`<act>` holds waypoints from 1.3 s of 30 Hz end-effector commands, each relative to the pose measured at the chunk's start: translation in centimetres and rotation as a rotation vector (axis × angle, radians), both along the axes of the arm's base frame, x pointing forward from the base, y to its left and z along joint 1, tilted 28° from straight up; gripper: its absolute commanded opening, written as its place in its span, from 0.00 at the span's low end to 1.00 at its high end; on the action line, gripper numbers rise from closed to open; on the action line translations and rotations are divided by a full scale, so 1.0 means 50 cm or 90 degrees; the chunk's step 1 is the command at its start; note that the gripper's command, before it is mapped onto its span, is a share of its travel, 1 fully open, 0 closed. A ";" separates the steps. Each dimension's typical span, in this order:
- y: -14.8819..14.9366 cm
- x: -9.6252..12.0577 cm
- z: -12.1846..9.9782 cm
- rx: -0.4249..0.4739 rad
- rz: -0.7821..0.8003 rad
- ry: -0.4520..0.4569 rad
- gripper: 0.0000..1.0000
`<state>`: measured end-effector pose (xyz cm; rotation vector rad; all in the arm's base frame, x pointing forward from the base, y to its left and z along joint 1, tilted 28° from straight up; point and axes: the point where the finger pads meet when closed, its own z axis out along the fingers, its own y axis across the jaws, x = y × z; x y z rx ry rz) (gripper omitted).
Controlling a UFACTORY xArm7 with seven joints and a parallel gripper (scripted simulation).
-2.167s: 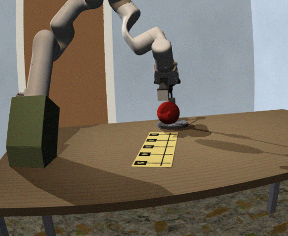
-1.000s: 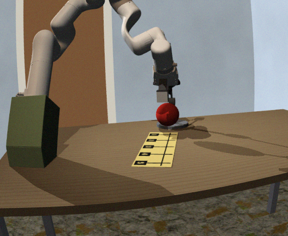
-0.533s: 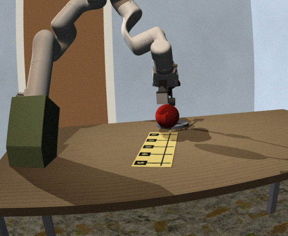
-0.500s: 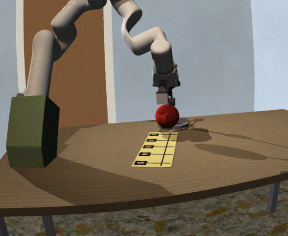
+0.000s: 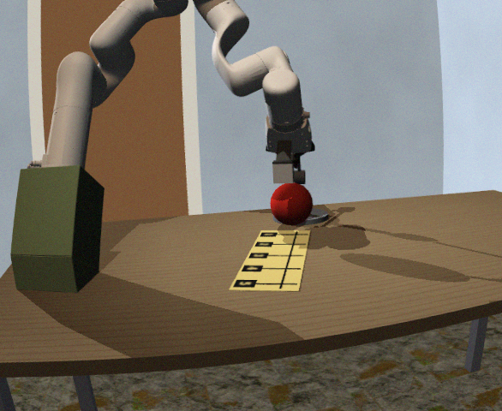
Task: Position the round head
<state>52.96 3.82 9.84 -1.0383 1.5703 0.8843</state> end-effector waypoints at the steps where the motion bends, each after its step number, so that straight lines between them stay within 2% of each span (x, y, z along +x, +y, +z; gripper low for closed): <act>1: -0.007 0.001 0.001 -0.002 -0.002 -0.002 0.00; 6: -0.008 0.001 0.000 -0.002 -0.002 -0.002 0.00; 7: -0.008 0.001 0.000 -0.002 -0.002 -0.002 1.00; 39: -0.008 0.001 0.000 -0.002 -0.003 -0.002 1.00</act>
